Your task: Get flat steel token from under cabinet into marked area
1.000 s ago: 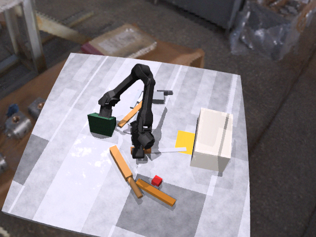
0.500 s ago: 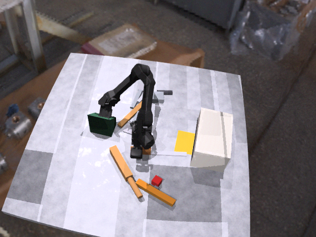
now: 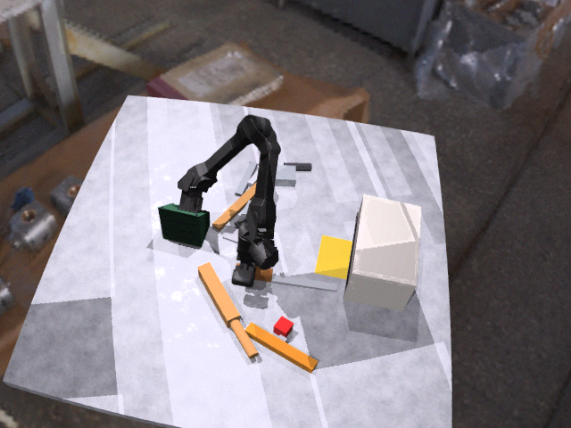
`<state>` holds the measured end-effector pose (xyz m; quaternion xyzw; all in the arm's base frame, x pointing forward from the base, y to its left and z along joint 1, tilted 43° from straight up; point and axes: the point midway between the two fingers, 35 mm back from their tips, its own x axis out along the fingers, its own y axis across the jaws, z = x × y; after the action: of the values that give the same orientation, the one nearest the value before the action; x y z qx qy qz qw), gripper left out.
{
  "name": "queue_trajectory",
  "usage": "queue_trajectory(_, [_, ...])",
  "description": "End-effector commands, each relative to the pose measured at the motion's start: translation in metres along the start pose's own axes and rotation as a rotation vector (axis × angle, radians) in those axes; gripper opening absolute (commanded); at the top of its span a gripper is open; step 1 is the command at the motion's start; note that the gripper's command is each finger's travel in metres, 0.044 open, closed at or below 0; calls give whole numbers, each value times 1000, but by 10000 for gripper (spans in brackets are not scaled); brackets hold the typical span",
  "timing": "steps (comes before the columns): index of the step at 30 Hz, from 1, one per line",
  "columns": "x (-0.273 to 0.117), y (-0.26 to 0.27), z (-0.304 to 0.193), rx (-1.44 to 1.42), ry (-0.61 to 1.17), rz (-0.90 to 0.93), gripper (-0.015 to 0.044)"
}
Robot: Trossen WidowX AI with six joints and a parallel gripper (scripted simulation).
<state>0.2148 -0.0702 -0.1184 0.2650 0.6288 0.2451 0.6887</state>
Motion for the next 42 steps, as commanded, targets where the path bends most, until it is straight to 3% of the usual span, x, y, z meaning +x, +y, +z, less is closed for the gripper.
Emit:
queue_trajectory(1, [-1,-1,0,43,-5,1,0])
queue_trajectory(42, [-1,-1,0,370,-5,2,0])
